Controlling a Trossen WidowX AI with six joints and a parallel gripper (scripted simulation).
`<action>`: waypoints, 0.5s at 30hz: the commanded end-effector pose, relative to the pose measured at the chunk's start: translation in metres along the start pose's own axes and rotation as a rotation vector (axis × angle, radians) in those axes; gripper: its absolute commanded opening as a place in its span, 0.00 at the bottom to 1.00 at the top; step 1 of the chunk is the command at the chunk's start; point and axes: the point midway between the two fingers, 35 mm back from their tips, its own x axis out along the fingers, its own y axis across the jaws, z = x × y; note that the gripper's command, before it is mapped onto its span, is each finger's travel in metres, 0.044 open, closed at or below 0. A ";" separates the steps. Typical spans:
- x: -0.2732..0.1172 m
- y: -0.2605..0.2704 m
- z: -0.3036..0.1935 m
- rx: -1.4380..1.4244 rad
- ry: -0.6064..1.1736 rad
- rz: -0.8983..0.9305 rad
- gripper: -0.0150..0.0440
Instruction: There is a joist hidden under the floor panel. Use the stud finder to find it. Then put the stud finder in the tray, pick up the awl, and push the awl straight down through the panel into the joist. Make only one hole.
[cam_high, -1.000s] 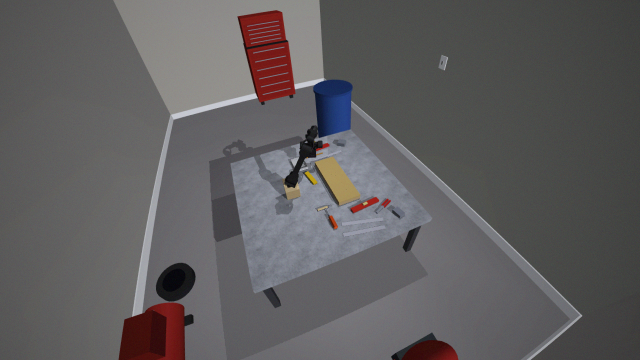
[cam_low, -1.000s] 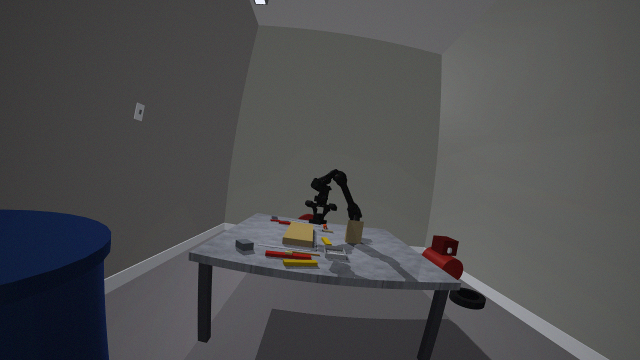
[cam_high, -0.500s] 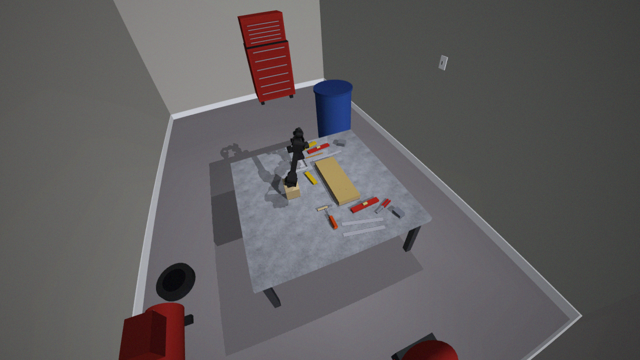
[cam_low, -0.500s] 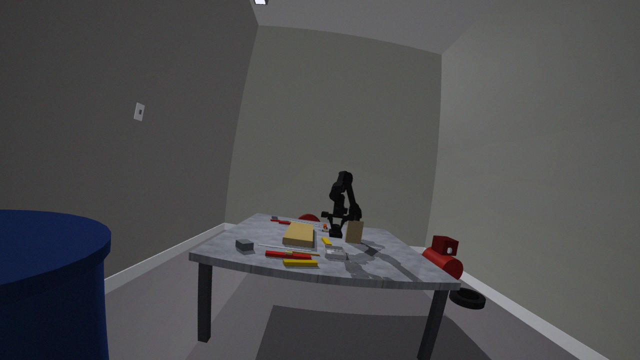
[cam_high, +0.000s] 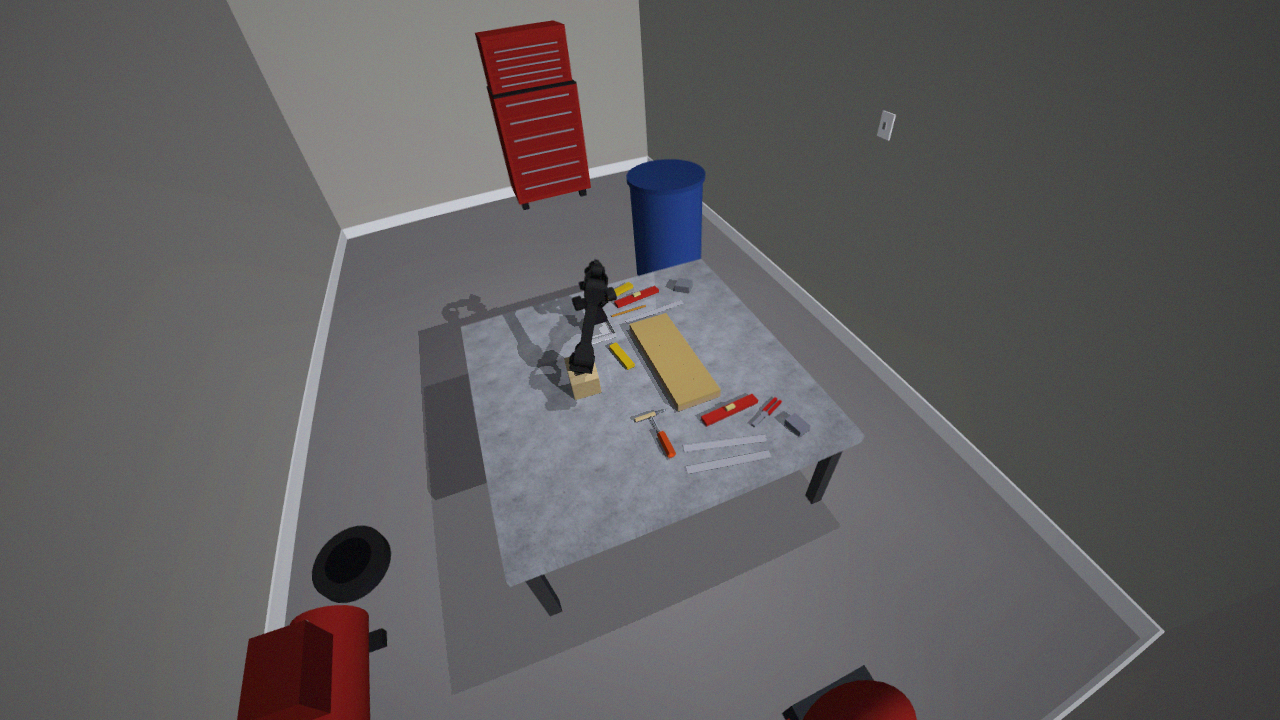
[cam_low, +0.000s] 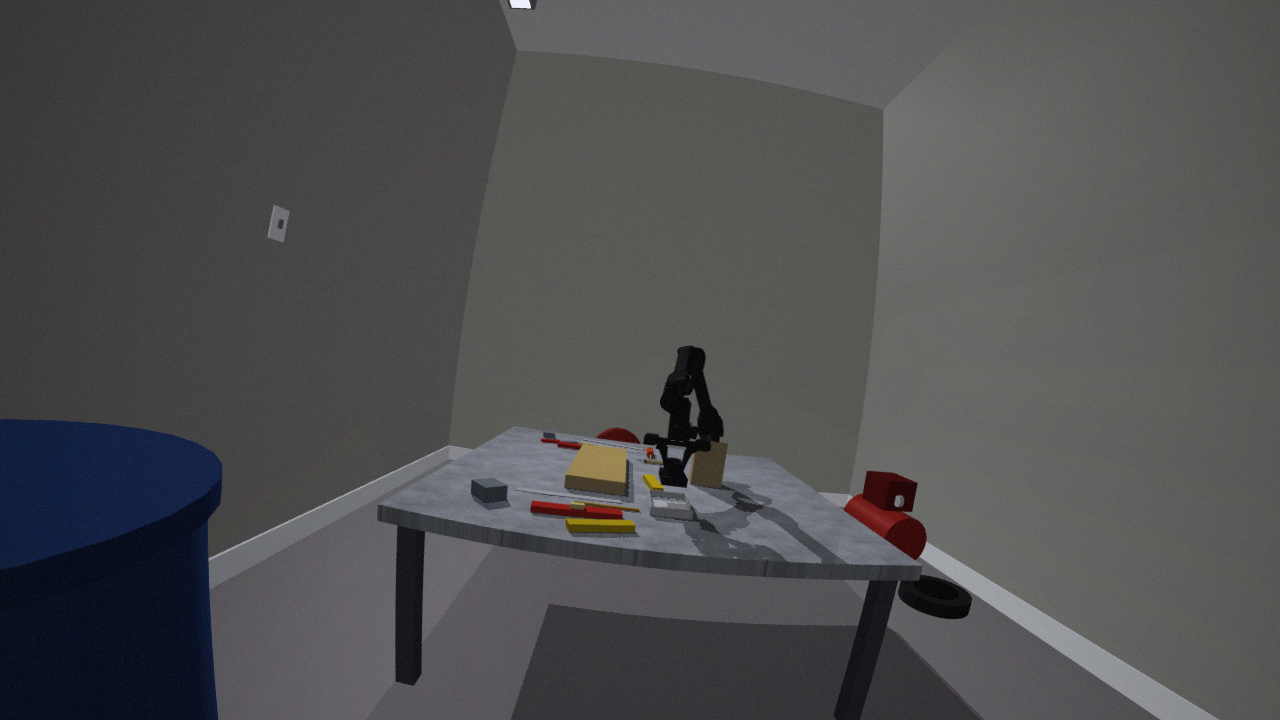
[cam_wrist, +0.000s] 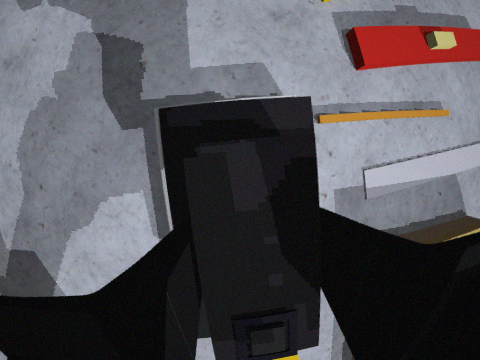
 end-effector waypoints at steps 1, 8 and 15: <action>0.014 0.000 -0.004 -0.005 0.003 0.002 0.25; 0.034 0.000 -0.010 -0.005 0.004 0.002 0.25; 0.053 0.001 -0.017 -0.004 0.005 0.001 0.25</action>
